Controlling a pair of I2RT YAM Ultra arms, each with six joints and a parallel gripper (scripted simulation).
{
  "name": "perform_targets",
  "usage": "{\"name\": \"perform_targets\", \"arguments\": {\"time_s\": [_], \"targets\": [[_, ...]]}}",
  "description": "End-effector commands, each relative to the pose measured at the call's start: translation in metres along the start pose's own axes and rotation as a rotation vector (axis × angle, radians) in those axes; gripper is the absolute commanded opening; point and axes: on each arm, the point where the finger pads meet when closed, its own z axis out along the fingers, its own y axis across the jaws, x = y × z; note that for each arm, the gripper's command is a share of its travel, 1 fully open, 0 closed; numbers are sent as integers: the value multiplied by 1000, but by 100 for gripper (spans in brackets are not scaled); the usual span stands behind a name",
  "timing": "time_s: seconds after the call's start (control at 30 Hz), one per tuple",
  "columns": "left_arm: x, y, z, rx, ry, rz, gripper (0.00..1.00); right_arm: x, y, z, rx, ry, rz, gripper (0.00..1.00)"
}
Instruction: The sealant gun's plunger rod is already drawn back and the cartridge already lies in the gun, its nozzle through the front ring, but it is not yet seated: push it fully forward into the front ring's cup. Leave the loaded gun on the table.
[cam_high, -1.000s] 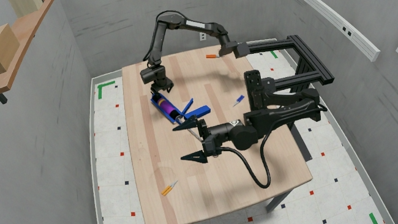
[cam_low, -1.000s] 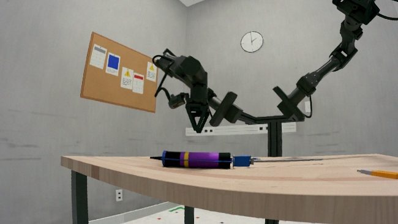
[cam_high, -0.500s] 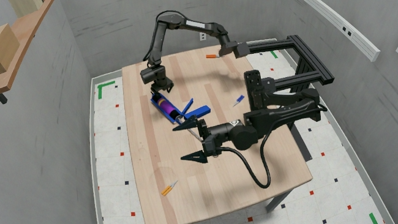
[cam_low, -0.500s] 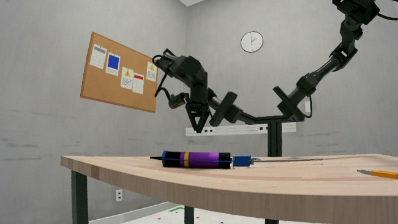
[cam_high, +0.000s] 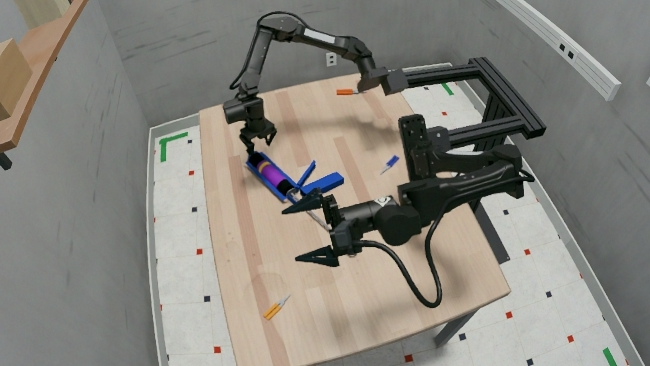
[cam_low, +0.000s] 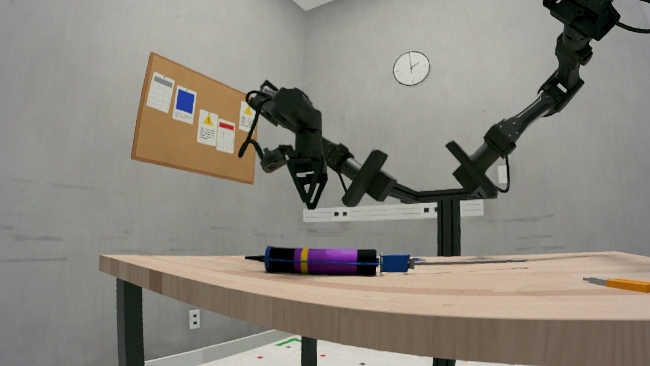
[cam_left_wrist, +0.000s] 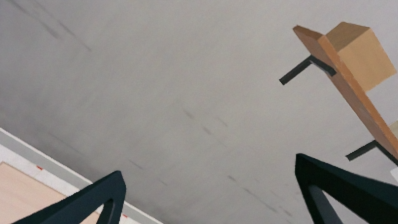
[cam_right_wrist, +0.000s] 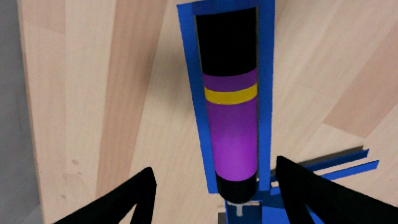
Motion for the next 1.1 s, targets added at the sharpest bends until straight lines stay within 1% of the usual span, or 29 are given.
{"name": "perform_targets", "arguments": {"time_s": [0.0, 0.03, 0.07, 0.13, 0.23, 0.3, 0.33, 0.37, 0.5, 0.6, 0.63, 0.8, 0.87, 0.9, 0.93, 0.97, 1.0, 1.03, 1.07], "targets": [[-9, -8, 4, 32, -8, 14, 100, -15, 16, -27, -117, 43, -43, 72], [-9, -8, 4, 31, -8, 14, 100, -20, 18, -31, -134, 49, -45, 72], [-9, -8, 4, 32, -8, 14, 100, -18, 18, -36, -144, 53, -54, 72], [-9, -8, 5, 31, -7, 14, 100, -20, 17, -38, -146, 55, -55, 72], [-18, -7, -3, 28, -31, 14, 100, -47, 20, -48, -197, 61, -30, 72], [-18, -7, -3, 28, -31, 14, 100, -47, 20, -48, -197, 61, -30, 72], [-16, -6, -3, 27, -31, 14, 100, -49, 23, -56, -224, 66, -45, 72], [-21, -6, -5, 26, -39, 14, 100, -50, 25, -63, -245, 69, -61, 72], [-25, -7, -6, 29, -51, 13, 100, -58, 24, -74, -286, 82, -81, 72], [-28, -8, -8, 32, -63, 13, 100, -87, 24, -84, -342, 78, -59, 72], [-32, -8, -9, 31, -75, 13, 100, -91, 24, -89, -363, 78, -67, 72], [-31, -6, -10, 26, -70, 12, 100, -113, 28, -120, -480, 66, -98, 72], [-31, -6, -10, 26, -70, 12, 100, -113, 28, -120, -480, 66, -98, 72], [-23, -6, -6, 26, -52, 12, 100, -118, 28, -126, -501, 61, -102, 72], [-32, -5, -11, 23, -74, 12, 100, -122, 27, -131, -518, 56, -107, 72], [-33, -4, -12, 22, -78, 12, 100, -129, 28, -138, -541, 48, -106, 72], [-35, -7, -13, 28, -85, 12, 100, -137, 25, -139, -553, 43, -103, 72], [-35, -7, -13, 30, -84, 12, 100, -140, 22, -136, -548, 44, -97, 72], [-35, -7, -13, 29, -83, 12, 100, -144, 20, -140, -560, 39, -98, 72]]}}
